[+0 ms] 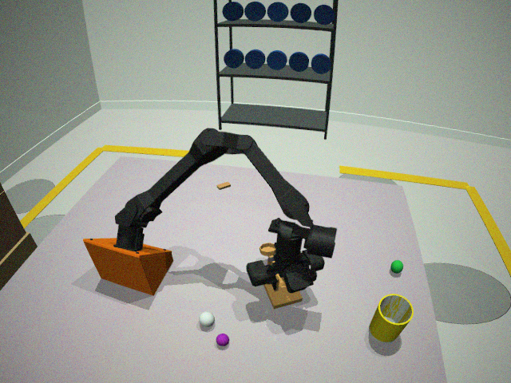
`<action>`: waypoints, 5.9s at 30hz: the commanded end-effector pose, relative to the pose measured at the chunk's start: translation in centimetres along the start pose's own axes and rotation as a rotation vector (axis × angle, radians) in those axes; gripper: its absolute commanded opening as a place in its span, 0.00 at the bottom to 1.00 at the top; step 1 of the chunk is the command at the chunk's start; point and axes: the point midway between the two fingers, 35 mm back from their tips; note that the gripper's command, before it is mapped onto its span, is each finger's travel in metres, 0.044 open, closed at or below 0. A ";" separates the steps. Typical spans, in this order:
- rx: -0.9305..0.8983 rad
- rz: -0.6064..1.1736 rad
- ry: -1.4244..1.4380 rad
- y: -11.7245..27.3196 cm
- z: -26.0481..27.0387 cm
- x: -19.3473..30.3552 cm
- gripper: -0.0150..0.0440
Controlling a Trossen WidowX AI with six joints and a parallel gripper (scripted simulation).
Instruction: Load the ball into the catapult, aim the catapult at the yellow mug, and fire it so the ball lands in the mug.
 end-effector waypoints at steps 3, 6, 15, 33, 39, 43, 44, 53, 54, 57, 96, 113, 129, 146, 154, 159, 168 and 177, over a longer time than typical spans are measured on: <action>0.000 0.000 0.001 0.0 0.0 0.0 0.25; 0.000 0.000 0.001 0.0 0.0 0.0 0.34; 0.000 0.000 0.001 0.0 0.0 0.0 0.74; -0.006 -0.009 -0.011 9.0 0.0 -0.4 1.00; -0.011 -0.003 -0.004 7.2 -0.2 -0.2 1.00; -0.012 -0.002 -0.004 4.9 -0.3 -0.1 1.00; -0.012 -0.002 -0.004 4.9 -0.3 -0.1 1.00; -0.012 -0.002 -0.004 3.9 -0.2 -0.2 1.00; -0.012 -0.002 -0.004 3.7 -0.2 -0.2 1.00; -0.012 -0.002 -0.004 3.2 -0.2 -0.2 1.00; -0.014 -0.004 0.004 -0.1 -0.1 -0.1 0.48; -0.010 -0.006 0.120 4.8 -0.1 -0.2 0.25; -0.011 -0.006 0.663 4.6 1.3 0.2 0.25; -0.012 -0.006 0.686 3.3 1.9 0.5 0.25; -0.012 -0.005 0.686 2.0 1.9 0.6 0.25; -0.013 -0.005 0.686 1.1 1.9 0.6 0.25; -0.006 -0.002 0.696 0.0 1.9 0.8 0.25; -0.006 -0.002 0.696 0.0 1.9 0.8 0.43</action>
Point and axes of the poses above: the point midway between the two fingers, 35 mm back from their tips, its own y axis back along the fingers, its own z axis across the jaws, x = y × z, and after that the axes turned 6 degrees about -y, right-handed
